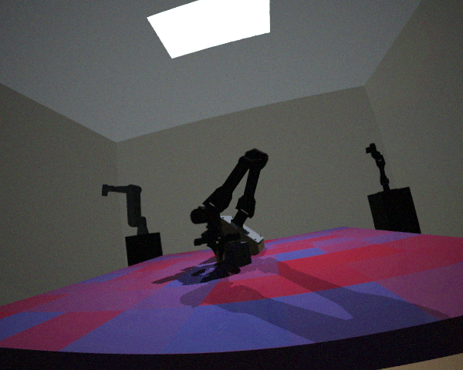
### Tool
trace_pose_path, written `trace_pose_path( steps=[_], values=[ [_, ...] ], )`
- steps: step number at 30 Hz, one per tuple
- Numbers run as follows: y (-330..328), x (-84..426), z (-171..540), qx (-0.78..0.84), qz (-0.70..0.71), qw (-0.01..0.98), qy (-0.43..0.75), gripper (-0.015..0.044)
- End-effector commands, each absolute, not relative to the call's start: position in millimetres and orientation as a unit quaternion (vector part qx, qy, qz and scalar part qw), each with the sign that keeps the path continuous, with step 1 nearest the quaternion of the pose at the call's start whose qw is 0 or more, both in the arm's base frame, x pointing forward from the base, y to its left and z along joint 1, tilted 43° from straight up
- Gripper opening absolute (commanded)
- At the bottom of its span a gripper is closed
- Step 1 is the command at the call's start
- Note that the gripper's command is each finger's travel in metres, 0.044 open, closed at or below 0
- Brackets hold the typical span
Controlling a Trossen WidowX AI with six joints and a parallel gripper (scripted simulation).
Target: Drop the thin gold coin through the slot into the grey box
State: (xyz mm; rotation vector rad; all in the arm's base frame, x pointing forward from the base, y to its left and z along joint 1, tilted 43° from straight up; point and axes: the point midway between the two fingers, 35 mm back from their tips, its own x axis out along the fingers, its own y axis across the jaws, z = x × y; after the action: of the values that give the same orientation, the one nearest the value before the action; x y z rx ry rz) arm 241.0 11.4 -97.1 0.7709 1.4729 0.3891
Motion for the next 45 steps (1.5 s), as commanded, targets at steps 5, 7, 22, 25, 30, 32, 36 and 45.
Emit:
trace_pose_path(
  steps=[5,7,22,25,30,32,36,45],
  values=[
    [8.9,240.6,-95.4,0.34,0.169,0.656,0.652,0.0],
    [5.4,240.9,-92.4,0.34,0.169,0.657,0.652,0.0],
    [-20.5,240.8,-67.3,0.339,0.166,0.658,0.652,0.0],
    [-25.5,240.2,-61.8,0.338,0.166,0.658,0.652,0.0],
    [-33.7,238.6,-52.4,0.338,0.166,0.658,0.652,0.0],
    [-36.8,237.8,-48.5,0.338,0.166,0.658,0.652,0.0],
    [-43.1,235.9,-40.5,0.339,0.167,0.657,0.652,0.0],
    [-52.8,232.1,-27.0,0.337,0.17,0.658,0.652,0.0]
  ],
)
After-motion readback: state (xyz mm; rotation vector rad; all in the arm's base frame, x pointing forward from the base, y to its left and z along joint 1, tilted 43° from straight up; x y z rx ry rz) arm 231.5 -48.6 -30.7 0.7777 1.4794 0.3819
